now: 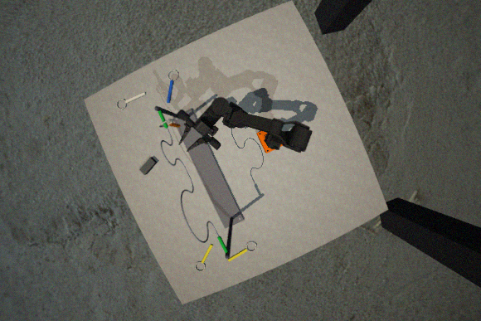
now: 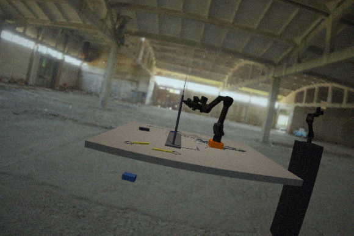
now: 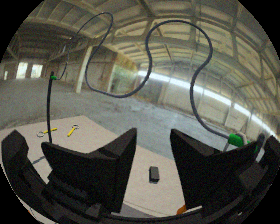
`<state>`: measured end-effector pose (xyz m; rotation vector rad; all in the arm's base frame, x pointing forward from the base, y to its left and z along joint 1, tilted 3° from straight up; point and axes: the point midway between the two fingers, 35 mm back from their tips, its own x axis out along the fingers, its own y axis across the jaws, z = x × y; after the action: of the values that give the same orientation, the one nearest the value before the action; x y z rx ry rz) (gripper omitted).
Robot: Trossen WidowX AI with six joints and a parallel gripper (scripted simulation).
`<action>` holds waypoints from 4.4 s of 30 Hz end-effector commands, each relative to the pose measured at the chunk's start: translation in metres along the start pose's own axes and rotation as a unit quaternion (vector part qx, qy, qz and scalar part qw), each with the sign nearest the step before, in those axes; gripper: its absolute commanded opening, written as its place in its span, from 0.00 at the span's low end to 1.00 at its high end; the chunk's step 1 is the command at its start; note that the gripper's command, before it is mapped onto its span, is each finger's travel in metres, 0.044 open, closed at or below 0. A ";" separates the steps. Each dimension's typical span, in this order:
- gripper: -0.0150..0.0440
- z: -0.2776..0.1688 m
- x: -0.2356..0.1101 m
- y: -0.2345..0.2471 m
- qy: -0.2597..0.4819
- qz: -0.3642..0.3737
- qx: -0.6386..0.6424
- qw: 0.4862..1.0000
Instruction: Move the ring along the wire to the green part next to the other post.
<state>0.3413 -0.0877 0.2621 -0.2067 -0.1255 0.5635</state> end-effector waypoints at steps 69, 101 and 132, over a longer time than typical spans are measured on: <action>0.53 -0.139 -0.018 -0.069 0.076 -0.199 0.105 0.971; 0.53 -0.142 0.001 -0.074 0.074 -0.199 0.105 0.971; 0.00 -0.128 0.002 -0.075 0.075 -0.199 0.105 0.971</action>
<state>0.4029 -0.1688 0.1434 -0.0022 0.0536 0.1606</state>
